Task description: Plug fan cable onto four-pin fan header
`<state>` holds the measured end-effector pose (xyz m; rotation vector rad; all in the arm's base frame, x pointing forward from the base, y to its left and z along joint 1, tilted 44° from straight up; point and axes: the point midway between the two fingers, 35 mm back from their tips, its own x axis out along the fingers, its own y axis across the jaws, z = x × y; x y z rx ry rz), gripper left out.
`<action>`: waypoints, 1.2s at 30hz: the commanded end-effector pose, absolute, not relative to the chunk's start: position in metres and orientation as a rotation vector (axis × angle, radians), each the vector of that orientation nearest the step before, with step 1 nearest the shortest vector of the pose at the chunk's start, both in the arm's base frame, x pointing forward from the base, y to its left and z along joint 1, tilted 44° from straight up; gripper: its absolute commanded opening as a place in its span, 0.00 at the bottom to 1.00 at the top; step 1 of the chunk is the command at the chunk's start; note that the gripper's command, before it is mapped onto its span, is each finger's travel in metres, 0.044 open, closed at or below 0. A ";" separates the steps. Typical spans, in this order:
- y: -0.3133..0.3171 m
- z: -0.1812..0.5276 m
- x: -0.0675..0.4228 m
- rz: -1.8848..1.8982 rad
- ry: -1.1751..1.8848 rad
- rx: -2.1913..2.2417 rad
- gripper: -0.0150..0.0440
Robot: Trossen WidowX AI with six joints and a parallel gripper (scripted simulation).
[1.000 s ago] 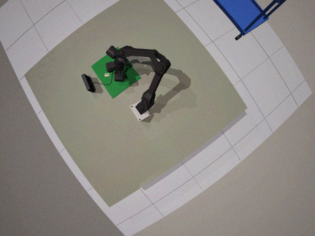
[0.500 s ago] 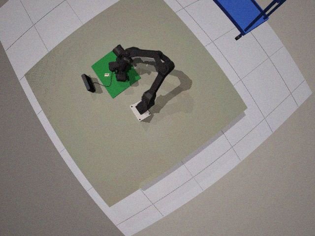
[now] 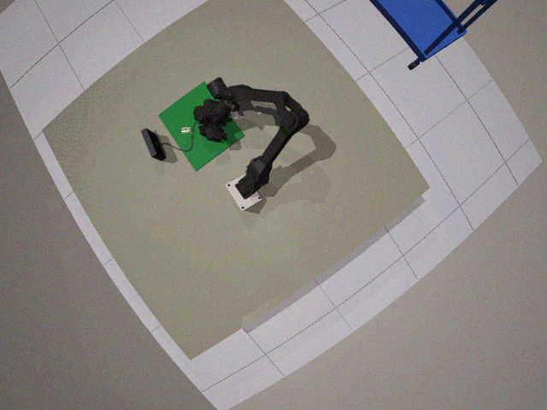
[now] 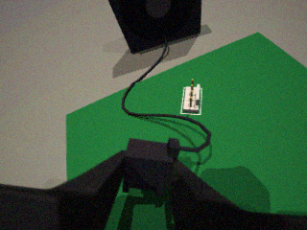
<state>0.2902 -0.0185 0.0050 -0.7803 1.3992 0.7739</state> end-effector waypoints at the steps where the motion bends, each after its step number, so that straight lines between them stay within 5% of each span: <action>1: -0.019 0.004 0.288 0.802 1.354 -0.761 0.25; 36: -0.030 0.026 0.292 0.899 0.796 -0.731 0.25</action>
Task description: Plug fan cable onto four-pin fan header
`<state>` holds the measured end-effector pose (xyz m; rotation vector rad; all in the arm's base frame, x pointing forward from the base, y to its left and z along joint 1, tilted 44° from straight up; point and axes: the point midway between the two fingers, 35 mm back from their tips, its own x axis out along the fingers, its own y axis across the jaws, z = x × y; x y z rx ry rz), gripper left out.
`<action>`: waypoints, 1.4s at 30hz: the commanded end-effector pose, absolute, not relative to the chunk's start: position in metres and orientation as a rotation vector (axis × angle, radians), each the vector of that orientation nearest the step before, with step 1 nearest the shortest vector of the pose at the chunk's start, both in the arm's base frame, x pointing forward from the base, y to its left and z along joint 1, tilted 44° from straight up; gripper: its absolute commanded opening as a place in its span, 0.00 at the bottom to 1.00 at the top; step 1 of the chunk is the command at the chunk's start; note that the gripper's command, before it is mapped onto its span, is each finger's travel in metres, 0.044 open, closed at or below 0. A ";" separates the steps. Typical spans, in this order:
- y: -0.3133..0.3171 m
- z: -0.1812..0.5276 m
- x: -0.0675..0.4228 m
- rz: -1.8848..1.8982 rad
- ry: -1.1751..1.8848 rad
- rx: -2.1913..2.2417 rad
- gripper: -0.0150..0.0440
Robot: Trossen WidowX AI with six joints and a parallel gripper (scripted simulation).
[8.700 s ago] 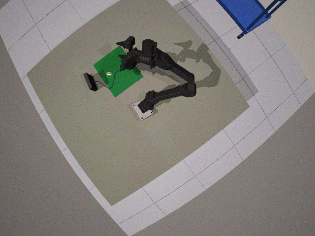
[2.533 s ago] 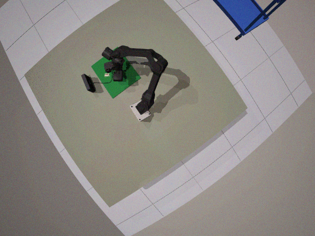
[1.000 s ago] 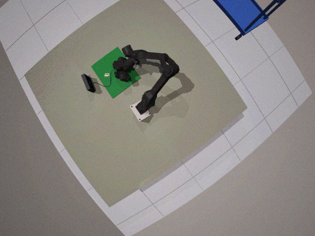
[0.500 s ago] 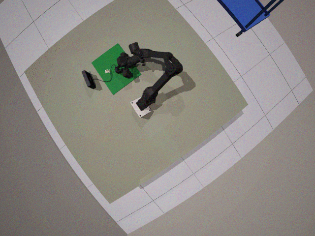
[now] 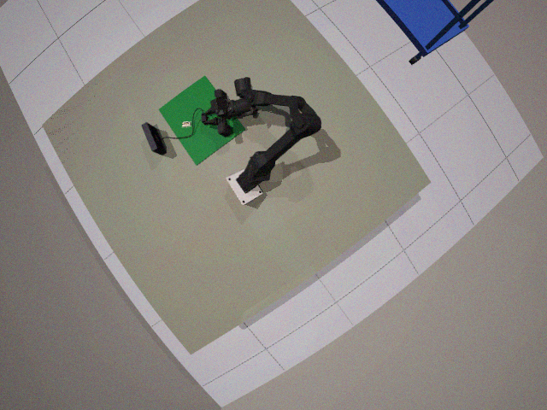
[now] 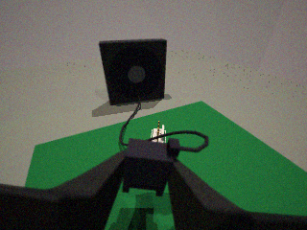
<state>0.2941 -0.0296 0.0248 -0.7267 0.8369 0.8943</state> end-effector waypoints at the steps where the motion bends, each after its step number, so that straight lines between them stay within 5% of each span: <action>1: -0.030 0.027 0.292 0.899 0.779 -0.734 0.25; 42: -0.030 0.048 0.293 0.881 0.584 -0.783 0.25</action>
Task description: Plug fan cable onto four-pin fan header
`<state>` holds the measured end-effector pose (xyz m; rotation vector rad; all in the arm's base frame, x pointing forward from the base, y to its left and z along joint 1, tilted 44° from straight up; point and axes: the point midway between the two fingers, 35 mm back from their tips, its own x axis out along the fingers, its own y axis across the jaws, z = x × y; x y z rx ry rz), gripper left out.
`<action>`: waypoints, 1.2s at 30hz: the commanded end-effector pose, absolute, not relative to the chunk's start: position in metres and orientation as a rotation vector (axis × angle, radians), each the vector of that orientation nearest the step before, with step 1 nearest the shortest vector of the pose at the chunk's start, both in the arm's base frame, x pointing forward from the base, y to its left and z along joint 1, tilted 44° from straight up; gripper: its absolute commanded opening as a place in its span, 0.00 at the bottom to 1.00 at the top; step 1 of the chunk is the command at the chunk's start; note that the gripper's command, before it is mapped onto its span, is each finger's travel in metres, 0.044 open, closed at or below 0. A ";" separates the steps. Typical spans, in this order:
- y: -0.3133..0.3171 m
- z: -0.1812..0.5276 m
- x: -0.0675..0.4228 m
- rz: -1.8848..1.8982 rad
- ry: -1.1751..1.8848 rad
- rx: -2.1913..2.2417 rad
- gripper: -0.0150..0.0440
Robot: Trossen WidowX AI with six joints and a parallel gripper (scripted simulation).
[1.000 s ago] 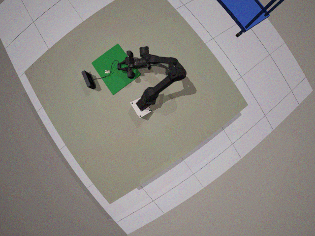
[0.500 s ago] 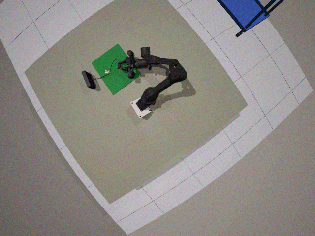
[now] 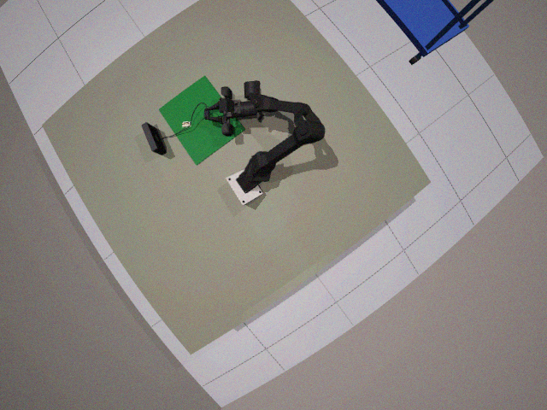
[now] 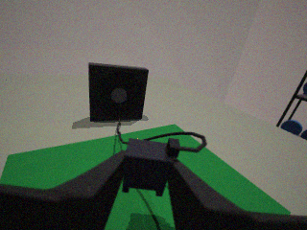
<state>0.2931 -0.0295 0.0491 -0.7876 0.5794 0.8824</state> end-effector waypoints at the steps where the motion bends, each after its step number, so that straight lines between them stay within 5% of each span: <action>1: -0.030 0.048 0.292 0.881 0.584 -0.784 0.25; 36: -0.051 0.025 0.291 0.883 0.581 -0.788 0.25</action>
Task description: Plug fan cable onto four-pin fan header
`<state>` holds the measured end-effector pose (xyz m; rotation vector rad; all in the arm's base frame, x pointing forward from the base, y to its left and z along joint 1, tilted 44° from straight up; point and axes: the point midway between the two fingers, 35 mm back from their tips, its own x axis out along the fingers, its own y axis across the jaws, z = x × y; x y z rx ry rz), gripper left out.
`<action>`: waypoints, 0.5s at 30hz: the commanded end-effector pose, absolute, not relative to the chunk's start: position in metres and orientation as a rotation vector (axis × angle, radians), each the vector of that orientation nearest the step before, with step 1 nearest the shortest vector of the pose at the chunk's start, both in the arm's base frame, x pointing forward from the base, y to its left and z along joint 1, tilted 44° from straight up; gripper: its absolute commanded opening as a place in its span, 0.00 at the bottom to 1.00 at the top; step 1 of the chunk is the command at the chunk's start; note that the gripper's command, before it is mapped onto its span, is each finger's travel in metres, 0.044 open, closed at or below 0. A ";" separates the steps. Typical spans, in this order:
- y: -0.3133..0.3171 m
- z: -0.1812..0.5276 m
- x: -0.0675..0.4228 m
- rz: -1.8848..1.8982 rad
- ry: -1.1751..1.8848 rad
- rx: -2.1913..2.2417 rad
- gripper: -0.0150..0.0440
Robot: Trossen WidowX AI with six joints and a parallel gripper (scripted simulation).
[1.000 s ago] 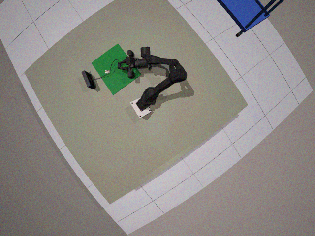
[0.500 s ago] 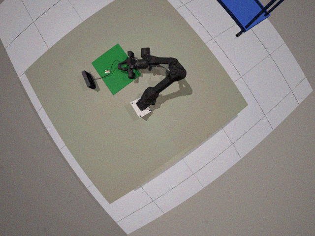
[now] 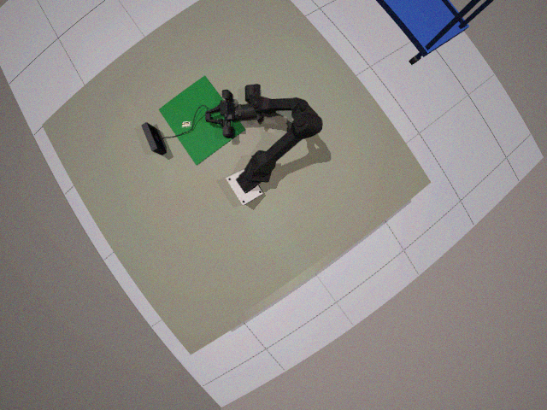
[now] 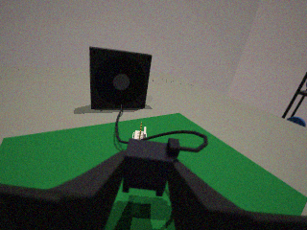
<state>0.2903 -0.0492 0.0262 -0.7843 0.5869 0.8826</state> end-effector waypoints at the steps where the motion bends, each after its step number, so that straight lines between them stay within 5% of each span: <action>1: -0.052 0.024 0.291 0.883 0.581 -0.788 0.25; 15: -0.061 0.015 0.291 0.883 0.582 -0.788 0.25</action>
